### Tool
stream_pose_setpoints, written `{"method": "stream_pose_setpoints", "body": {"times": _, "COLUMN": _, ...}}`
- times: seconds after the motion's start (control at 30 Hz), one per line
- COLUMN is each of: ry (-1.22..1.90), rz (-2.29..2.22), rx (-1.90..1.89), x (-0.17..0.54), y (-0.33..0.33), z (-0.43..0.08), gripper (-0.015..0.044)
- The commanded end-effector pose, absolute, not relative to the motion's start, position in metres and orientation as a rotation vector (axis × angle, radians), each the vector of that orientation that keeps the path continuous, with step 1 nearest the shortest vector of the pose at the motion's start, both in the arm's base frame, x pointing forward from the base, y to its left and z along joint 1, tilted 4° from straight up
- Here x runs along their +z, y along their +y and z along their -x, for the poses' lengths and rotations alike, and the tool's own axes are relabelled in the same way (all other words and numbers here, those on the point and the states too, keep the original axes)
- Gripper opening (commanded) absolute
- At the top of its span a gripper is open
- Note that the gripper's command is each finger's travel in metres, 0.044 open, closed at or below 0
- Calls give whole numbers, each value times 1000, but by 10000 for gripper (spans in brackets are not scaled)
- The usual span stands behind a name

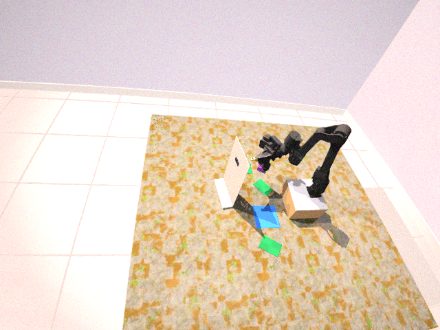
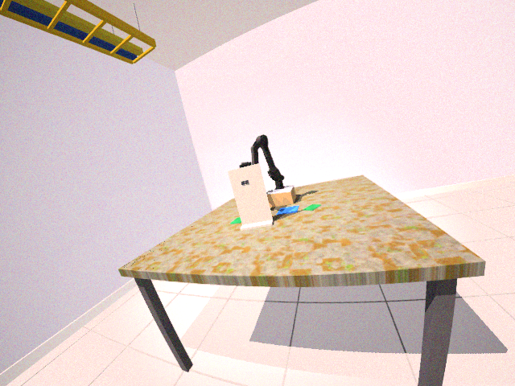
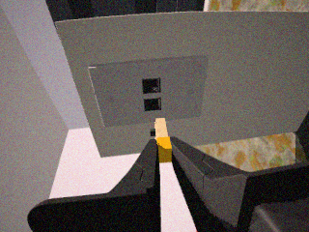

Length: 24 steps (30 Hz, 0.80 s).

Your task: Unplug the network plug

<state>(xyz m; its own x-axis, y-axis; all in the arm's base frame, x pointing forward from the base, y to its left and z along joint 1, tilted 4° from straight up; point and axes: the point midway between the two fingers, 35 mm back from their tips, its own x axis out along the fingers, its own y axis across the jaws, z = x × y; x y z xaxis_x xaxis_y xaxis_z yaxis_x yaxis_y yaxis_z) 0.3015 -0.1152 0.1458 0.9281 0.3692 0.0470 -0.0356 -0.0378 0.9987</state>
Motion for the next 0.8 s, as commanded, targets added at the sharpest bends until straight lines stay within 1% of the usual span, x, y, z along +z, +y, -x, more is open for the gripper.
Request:
{"method": "stream_pose_setpoints", "body": {"times": 0.0, "ry": 266, "rz": -1580, "rx": 337, "x": 154, "y": -115, "z": -299, "gripper": 0}}
{"method": "stream_pose_setpoints", "body": {"times": 0.77, "ry": 265, "rz": -1585, "rx": 343, "x": 196, "y": -110, "z": -280, "gripper": 0}}
